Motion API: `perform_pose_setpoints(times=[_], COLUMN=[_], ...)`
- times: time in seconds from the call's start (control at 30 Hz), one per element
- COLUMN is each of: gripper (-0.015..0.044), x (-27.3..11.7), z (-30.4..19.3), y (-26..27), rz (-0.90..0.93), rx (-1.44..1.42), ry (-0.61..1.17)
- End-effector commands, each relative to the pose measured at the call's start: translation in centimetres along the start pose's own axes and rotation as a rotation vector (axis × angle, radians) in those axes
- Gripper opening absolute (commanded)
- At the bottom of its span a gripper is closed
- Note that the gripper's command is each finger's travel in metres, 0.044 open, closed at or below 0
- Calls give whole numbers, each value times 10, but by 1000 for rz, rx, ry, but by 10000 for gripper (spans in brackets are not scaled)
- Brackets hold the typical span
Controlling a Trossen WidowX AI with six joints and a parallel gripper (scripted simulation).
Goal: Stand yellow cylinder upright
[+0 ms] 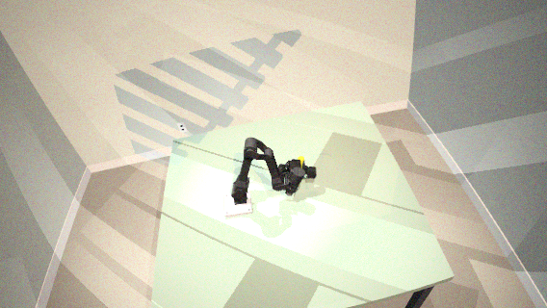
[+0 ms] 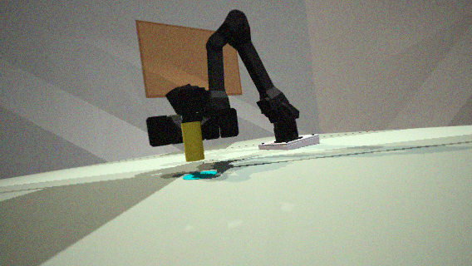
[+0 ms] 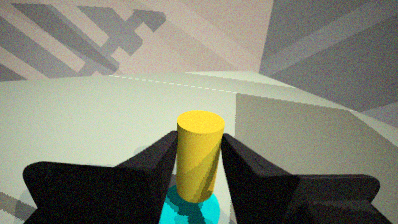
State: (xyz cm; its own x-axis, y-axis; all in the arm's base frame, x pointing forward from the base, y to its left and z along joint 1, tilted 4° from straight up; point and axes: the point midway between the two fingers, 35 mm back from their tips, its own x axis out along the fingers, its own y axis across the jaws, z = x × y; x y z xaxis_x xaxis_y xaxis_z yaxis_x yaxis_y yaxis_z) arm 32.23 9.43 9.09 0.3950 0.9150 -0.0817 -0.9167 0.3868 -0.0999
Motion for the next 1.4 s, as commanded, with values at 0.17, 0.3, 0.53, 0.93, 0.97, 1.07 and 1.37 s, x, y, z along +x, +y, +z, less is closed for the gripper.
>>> perform_pose_setpoints(times=[0.17, 0.3, 0.53, 0.93, 0.97, 1.07, 1.37], gripper=[105, 105, 105, 315, 341, 400, 400], x=[0, 0, 0, 0, 0, 0, -1], z=[-17, -27, -27, -27, -27, -27, -6], y=[4, 5, 5, 5, 5, 5, 1], rz=[3, 0, 0, 0, 0, 0, 2], rx=[3, 3, 3, 3, 3, 3, 3], ry=[0, 1, 1, 1, 1, 1, 0])
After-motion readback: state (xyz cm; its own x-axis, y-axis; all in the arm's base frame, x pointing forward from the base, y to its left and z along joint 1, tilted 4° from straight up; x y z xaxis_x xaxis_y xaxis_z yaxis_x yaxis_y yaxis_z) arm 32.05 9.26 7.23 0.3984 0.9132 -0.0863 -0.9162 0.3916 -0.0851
